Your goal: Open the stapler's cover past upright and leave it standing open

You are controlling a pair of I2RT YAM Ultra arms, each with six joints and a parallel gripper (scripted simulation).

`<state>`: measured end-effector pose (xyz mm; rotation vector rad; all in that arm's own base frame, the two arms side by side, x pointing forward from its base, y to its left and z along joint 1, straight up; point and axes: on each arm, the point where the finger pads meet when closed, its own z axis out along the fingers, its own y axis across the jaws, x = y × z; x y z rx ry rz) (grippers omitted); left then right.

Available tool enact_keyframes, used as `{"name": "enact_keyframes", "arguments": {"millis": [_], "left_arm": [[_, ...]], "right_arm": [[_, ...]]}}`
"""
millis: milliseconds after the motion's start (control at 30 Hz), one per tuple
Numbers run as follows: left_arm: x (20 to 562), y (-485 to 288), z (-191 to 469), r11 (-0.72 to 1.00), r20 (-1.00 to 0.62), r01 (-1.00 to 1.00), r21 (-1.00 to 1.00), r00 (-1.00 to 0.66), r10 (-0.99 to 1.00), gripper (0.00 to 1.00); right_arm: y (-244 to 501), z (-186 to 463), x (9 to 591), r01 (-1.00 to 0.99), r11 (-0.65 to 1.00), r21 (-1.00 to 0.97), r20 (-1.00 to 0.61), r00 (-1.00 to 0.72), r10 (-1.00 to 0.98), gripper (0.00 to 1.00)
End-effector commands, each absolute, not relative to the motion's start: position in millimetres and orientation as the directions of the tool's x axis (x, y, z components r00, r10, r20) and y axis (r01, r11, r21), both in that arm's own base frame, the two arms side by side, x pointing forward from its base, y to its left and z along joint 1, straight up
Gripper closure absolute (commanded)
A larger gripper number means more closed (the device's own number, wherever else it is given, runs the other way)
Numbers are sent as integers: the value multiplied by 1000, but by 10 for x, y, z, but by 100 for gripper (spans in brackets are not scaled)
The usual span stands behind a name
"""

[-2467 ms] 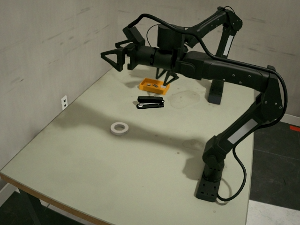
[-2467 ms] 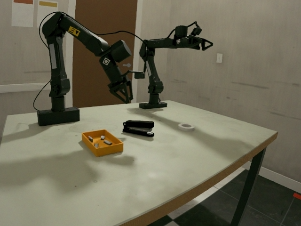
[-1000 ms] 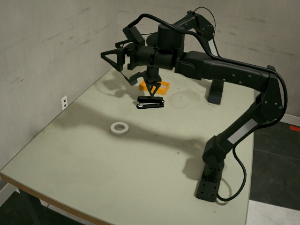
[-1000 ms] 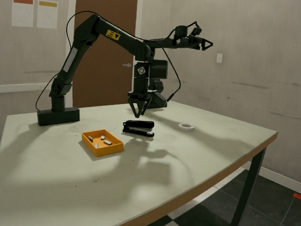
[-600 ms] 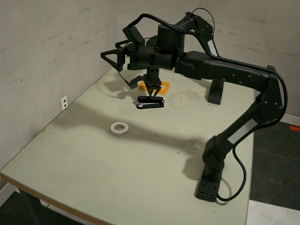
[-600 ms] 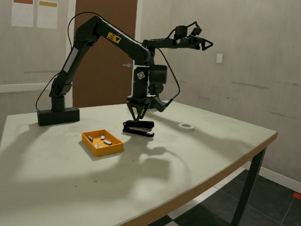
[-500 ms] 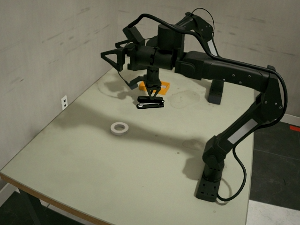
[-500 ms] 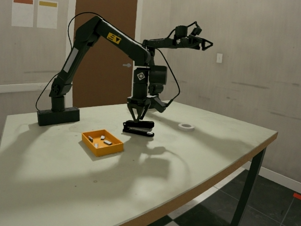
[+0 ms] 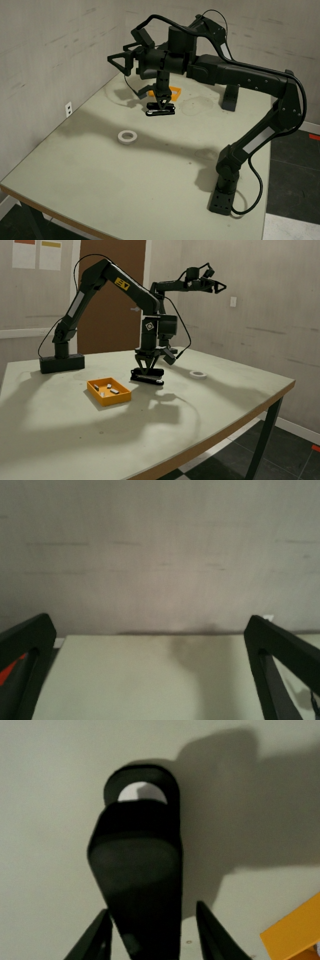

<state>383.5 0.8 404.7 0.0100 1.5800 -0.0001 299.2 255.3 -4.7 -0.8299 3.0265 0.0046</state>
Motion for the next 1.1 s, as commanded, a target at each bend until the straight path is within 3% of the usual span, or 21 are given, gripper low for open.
{"name": "enact_keyframes", "arguments": {"millis": [0, 167, 200, 433, 833, 867, 900, 1067], "left_arm": [[3807, 10, 4113, 1000, -1000, 0, 0, 11, 0, 0], [3807, 10, 4113, 1000, -1000, 0, 0, 11, 0, 0], [3807, 10, 4113, 1000, -1000, 0, 0, 11, 0, 0], [3807, 10, 4113, 1000, -1000, 0, 0, 11, 0, 0], [3807, 10, 4113, 1000, -1000, 0, 0, 11, 0, 0], [3807, 10, 4113, 1000, -1000, 0, 0, 11, 0, 0], [3807, 10, 4113, 1000, -1000, 0, 0, 11, 0, 0], [3807, 10, 4113, 1000, -1000, 0, 0, 11, 0, 0]], "right_arm": [[2568, -115, 2967, -511, 860, -3, -2, -860, -511, 50], [2556, -115, 2954, -511, 860, -5, 5, -860, -511, 50], [2556, -115, 2954, -511, 860, -5, 5, -860, -511, 58], [2567, -54, 2993, -511, 860, 1, -9, -860, -511, 63], [2557, -89, 2988, -511, 860, -1, 3, -860, -511, 80], [2557, -89, 2988, -511, 860, -1, 3, -860, -511, 91], [2570, -54, 3003, -511, 860, 1, -9, -860, -511, 80], [2580, 87, 3016, -511, 860, 3, -16, -860, -511, 78]]}}
